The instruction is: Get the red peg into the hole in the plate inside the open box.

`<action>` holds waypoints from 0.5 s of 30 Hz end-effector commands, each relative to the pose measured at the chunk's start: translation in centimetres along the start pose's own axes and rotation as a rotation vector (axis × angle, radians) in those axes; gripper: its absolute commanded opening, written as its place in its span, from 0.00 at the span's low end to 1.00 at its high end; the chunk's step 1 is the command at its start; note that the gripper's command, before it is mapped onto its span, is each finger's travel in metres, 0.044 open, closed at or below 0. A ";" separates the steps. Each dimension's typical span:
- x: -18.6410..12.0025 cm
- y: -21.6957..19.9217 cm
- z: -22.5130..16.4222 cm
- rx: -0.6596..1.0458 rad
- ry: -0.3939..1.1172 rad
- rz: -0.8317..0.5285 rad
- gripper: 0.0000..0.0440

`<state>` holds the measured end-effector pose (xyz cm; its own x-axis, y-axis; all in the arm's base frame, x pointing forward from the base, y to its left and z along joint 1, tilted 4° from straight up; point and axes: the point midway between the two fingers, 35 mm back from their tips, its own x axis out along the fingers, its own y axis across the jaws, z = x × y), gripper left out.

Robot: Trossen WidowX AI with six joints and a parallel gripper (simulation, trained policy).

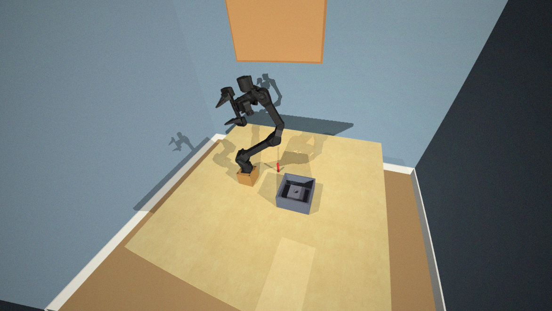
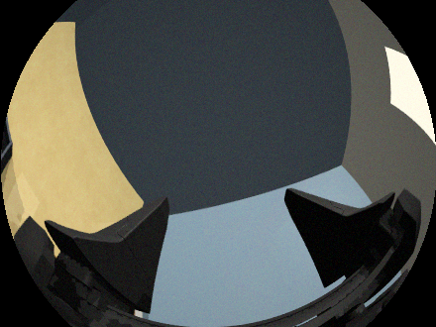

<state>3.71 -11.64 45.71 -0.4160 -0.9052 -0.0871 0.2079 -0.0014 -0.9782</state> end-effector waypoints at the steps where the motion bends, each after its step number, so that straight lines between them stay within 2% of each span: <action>1: 0.1 0.1 -0.2 0.006 0.003 0.007 0.94; 4: 0.4 0.6 -1.1 0.052 0.005 0.041 1.00; 15: 2.2 3.2 -4.1 0.346 -0.051 0.257 1.00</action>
<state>0.53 -11.69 42.57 -0.3084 -0.9167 -0.2542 0.5106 0.0660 -0.8573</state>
